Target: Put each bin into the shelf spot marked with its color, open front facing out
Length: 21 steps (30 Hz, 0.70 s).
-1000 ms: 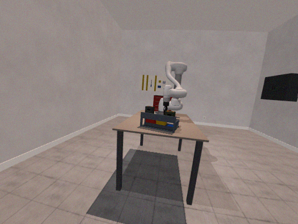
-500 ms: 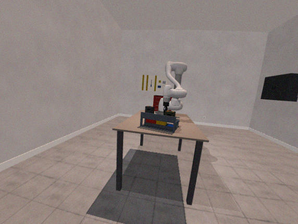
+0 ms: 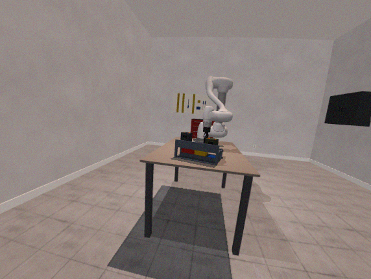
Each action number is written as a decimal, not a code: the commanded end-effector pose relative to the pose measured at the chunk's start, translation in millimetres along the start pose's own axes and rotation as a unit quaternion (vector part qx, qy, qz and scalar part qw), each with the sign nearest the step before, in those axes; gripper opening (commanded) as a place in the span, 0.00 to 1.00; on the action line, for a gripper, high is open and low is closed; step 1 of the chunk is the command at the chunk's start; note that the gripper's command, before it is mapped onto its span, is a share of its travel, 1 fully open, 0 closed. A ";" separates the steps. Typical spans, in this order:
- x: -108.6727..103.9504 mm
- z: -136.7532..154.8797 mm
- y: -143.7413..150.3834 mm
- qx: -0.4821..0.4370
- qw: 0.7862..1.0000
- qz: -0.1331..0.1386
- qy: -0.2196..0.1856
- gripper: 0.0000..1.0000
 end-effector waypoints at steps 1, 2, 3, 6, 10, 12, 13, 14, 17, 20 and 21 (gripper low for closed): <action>-0.1 -0.1 1.2 0.000 1.000 0.000 0.000 0.10; -0.1 -0.1 1.2 0.000 1.000 0.000 0.000 0.10; -0.1 -0.1 1.2 0.000 1.000 0.000 0.000 0.10; -0.1 -0.2 3.8 0.000 1.000 0.000 0.000 0.10; -0.1 -0.5 8.0 0.000 1.000 0.000 0.000 0.10; -0.1 -0.6 10.0 0.000 1.000 0.000 0.000 0.10; -0.1 -0.6 11.0 0.000 1.000 0.000 0.000 0.10; -0.1 -0.7 11.8 0.000 1.000 0.000 0.000 0.10; -0.1 -0.8 13.9 0.000 1.000 0.000 0.000 0.10; -0.1 -0.8 14.4 0.000 1.000 0.000 0.000 0.10; -0.1 -0.8 14.8 0.000 1.000 0.000 0.000 0.10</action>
Point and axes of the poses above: the point where the finger pads meet when closed, its own x axis out along the fingers, its own y axis across the jaws, z = x × y, the point moved 4 cm from there along -x, back along the fingers, and after that the axes turned 3 degrees about x, right-handed, at the moved point
